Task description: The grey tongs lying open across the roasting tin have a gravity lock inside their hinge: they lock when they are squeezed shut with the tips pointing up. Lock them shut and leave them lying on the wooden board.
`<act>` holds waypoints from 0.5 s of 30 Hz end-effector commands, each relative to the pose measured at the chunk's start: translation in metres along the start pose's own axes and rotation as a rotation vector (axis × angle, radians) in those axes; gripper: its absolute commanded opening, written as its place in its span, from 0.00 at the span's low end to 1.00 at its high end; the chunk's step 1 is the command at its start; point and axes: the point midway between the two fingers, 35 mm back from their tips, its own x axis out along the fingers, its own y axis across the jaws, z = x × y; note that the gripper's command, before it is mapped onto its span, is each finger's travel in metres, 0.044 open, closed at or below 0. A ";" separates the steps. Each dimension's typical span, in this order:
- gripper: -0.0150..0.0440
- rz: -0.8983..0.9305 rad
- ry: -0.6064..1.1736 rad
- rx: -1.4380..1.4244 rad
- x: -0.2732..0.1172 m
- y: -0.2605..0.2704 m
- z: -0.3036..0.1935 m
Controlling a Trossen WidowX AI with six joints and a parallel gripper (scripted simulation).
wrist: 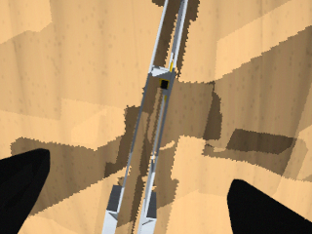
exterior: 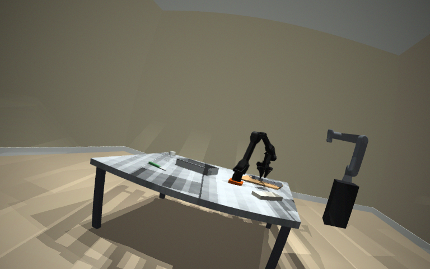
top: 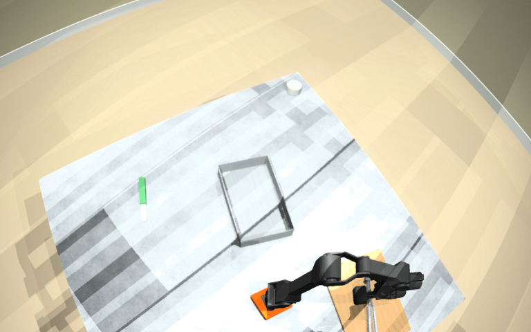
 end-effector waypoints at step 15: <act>1.00 -0.001 -0.017 -0.002 -0.102 0.027 0.133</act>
